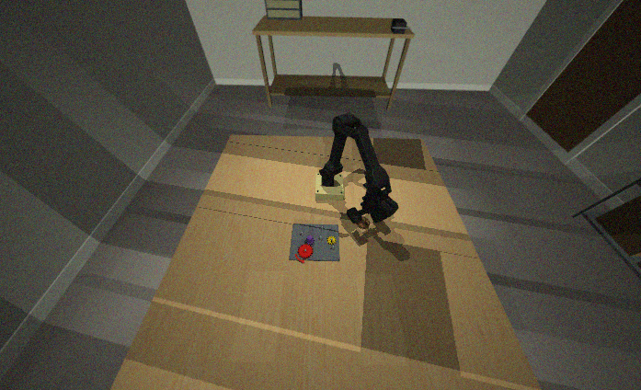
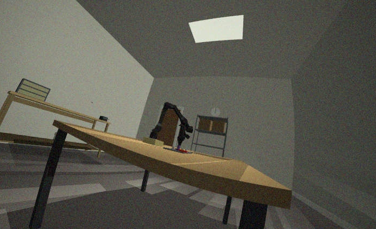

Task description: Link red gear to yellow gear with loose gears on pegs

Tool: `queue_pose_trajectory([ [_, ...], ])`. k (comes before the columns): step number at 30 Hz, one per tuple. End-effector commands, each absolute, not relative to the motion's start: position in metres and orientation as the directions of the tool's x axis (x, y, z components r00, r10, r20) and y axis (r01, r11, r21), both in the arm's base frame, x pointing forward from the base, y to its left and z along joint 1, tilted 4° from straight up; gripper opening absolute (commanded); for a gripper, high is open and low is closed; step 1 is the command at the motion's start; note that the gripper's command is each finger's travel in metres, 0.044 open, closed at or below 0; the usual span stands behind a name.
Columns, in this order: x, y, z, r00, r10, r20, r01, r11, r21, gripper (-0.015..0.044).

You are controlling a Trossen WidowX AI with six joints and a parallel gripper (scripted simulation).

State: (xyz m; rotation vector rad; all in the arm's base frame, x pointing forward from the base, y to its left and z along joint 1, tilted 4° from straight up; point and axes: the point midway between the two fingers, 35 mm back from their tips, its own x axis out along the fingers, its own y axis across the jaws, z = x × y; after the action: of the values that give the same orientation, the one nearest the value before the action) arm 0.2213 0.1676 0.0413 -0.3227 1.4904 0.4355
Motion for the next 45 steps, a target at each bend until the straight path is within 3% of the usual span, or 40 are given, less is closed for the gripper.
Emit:
queue_pose_trajectory([
  [1, 0.220, 0.167, 0.035, 0.022, 0.077, -0.997, -0.465, 0.883, 0.058, 0.0440],
  [9, 0.219, 0.167, 0.029, 0.022, 0.077, -0.997, -0.465, 0.883, 0.058, 0.0440],
  [22, 0.219, 0.167, 0.029, 0.022, 0.077, -0.997, -0.465, 0.883, 0.058, 0.0099],
  [30, 0.219, 0.167, 0.029, 0.022, 0.077, -0.997, -0.465, 0.883, 0.058, 0.0045],
  [32, 0.220, 0.167, 0.029, 0.022, 0.077, -0.997, -0.465, 0.883, 0.058, 0.0000],
  [45, 0.226, 0.168, 0.057, 0.023, 0.077, -0.997, -0.465, 0.883, 0.058, 0.0000],
])
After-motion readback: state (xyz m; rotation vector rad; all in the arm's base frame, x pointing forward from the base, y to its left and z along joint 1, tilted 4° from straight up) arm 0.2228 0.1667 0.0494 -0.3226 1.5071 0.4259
